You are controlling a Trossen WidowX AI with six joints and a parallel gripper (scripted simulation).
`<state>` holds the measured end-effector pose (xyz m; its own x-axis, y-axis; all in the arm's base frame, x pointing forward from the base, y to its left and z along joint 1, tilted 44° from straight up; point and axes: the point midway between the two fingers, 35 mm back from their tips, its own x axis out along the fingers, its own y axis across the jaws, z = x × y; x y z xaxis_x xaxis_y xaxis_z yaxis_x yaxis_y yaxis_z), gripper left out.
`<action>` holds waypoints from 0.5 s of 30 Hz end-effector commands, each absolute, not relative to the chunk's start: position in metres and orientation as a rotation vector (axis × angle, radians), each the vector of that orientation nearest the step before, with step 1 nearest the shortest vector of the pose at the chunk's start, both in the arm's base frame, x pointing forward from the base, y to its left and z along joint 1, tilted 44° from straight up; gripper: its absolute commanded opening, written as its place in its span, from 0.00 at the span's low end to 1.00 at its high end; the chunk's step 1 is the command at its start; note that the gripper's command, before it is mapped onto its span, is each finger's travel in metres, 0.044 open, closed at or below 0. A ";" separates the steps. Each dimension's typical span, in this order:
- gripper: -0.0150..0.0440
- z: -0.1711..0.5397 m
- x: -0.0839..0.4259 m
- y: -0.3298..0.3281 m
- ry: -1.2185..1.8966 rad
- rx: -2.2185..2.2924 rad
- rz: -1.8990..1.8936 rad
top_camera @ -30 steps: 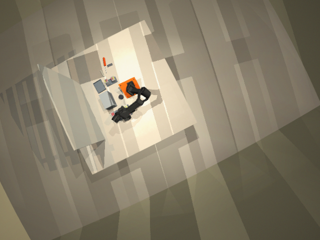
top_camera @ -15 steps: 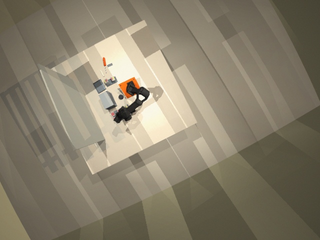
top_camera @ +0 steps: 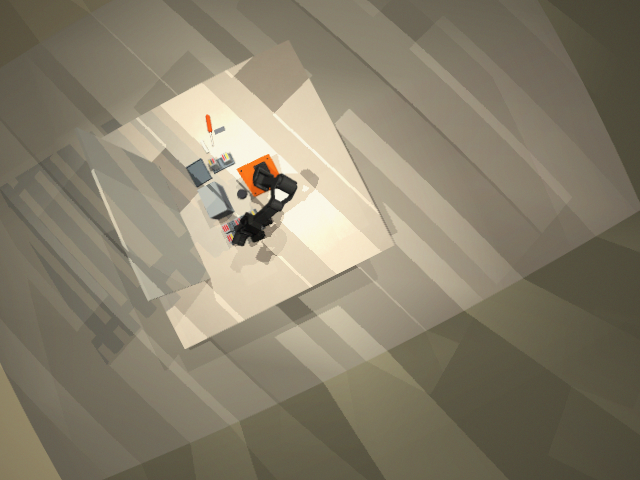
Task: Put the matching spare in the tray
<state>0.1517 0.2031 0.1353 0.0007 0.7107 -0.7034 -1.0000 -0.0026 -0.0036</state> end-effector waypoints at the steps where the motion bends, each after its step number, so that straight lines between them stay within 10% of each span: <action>1: 0.76 0.129 0.151 0.207 0.618 -0.613 1.483; 15: 0.76 0.127 0.150 0.210 0.617 -0.610 1.484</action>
<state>0.1491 0.2100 0.1280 -0.0050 0.7118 -0.7024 -1.0000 -0.0045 0.0026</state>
